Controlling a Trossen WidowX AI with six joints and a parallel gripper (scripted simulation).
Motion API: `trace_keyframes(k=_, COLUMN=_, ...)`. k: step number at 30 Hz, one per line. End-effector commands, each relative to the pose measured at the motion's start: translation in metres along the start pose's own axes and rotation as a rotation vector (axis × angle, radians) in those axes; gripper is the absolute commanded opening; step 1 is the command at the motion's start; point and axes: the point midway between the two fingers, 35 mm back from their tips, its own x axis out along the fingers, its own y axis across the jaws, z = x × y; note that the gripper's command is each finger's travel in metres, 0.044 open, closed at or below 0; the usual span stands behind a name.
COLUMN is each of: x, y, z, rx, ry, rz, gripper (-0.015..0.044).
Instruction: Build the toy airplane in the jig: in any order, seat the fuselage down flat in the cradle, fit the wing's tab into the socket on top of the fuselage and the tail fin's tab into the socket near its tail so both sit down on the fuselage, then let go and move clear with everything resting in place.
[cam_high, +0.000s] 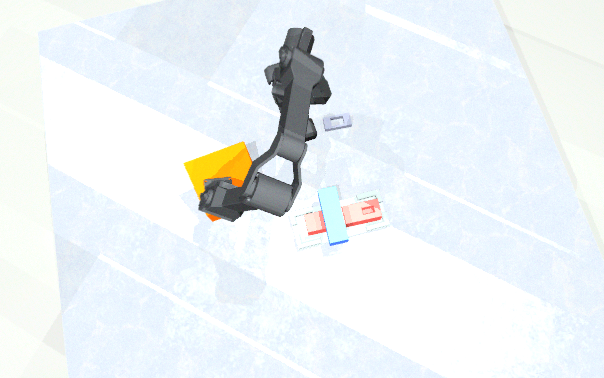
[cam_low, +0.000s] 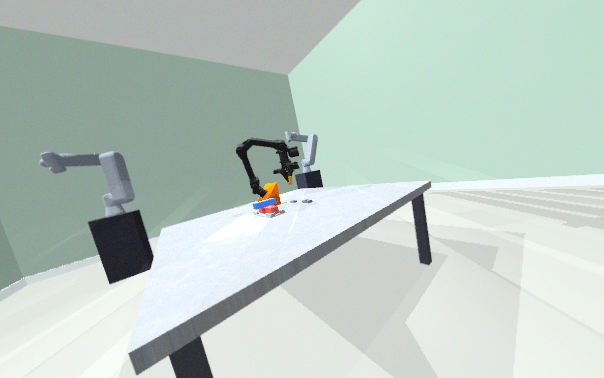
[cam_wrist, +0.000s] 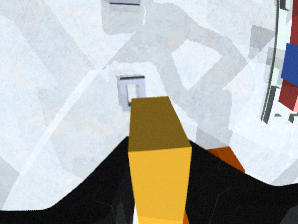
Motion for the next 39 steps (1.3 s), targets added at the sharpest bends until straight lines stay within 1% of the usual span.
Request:
trace_keyframes(k=1, x=-0.002, y=-0.006, z=0.008, rx=0.002, ry=-0.008, rz=0.012, gripper=0.0)
trace_keyframes(k=16, x=0.001, y=-0.027, z=0.03, rx=0.04, ry=0.002, rz=0.05, gripper=0.0)
trace_keyframes(k=39, x=0.009, y=-0.078, z=0.068, rx=0.061, ry=-0.015, rz=0.064, gripper=0.0)
